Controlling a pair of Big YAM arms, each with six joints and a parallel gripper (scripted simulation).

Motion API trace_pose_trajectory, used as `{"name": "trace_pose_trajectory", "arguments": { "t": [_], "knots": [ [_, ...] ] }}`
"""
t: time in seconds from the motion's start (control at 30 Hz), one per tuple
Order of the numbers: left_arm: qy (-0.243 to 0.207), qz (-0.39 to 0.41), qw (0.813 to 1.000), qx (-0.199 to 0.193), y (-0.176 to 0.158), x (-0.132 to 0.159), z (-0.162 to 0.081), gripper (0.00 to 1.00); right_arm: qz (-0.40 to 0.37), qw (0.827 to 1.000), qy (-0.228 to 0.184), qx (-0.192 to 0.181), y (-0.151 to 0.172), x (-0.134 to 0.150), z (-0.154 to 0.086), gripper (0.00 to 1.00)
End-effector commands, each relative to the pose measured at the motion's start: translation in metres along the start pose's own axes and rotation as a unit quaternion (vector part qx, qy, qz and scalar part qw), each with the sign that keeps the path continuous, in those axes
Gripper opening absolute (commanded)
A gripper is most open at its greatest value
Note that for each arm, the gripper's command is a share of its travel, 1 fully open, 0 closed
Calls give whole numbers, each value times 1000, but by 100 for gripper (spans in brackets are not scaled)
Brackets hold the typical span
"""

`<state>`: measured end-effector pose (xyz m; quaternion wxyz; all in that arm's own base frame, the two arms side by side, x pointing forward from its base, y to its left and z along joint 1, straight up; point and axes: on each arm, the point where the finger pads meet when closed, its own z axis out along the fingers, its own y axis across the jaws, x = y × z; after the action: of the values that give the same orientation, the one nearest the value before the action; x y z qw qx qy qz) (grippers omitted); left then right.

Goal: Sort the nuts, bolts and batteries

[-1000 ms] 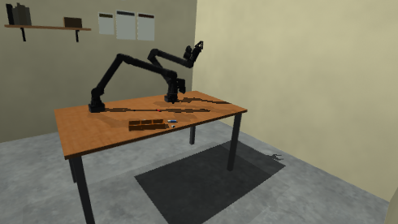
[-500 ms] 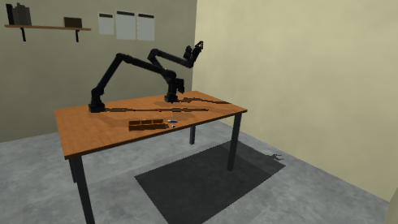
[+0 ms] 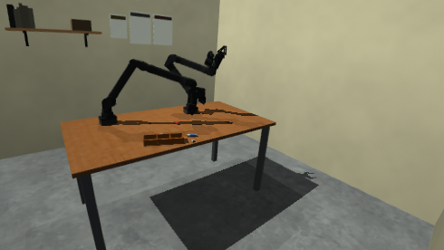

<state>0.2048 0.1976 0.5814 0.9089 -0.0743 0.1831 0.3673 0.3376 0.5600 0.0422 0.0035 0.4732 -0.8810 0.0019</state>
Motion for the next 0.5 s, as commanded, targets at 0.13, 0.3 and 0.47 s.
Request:
{"name": "trace_pose_trajectory", "arguments": {
  "t": [0.13, 0.3, 0.47],
  "knots": [
    [-16, 8, 1000, -3, 4, -11, 1, 100, 3, 999, -48, -2, 0, -24, -37, 30],
    [-16, 8, 1000, -3, 4, -11, 1, 100, 3, 999, -48, -2, -1, -26, -35, 30],
    [-16, 8, 1000, -3, 4, -11, 1, 100, 3, 999, -46, -1, -2, -27, -32, 30]
  ]
}}
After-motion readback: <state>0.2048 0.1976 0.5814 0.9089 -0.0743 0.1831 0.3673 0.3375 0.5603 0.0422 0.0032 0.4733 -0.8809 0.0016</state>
